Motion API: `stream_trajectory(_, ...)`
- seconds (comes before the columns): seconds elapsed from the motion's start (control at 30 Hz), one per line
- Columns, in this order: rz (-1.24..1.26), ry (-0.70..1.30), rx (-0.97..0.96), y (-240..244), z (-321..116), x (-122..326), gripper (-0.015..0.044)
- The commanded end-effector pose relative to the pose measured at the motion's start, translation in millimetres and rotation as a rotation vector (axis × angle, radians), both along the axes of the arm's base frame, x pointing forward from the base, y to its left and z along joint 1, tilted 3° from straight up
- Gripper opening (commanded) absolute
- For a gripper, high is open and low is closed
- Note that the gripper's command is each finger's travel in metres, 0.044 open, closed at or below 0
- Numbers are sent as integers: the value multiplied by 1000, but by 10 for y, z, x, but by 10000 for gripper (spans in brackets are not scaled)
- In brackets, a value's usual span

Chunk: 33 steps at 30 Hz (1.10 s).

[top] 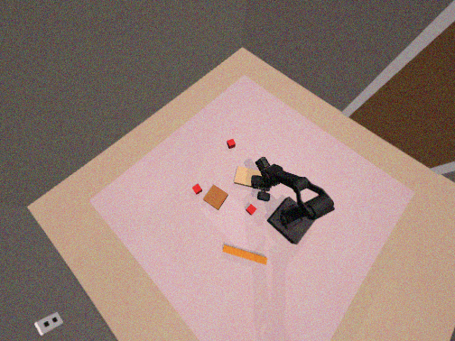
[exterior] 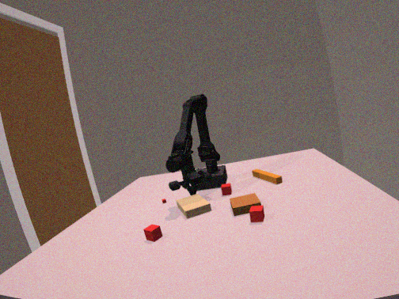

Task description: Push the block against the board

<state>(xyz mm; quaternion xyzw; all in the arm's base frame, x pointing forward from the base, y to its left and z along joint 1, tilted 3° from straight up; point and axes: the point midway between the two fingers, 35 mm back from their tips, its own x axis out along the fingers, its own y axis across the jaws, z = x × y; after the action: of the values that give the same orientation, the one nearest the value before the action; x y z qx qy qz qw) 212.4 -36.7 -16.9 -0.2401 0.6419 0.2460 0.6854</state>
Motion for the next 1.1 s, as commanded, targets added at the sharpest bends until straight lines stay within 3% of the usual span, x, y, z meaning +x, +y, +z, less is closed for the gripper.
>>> stream_trajectory(0.0, 2, -1, 6, 47, -3, 64, 0)
stream_trajectory(1.07, 2, -3, 8, 264, 30, 377, 0)
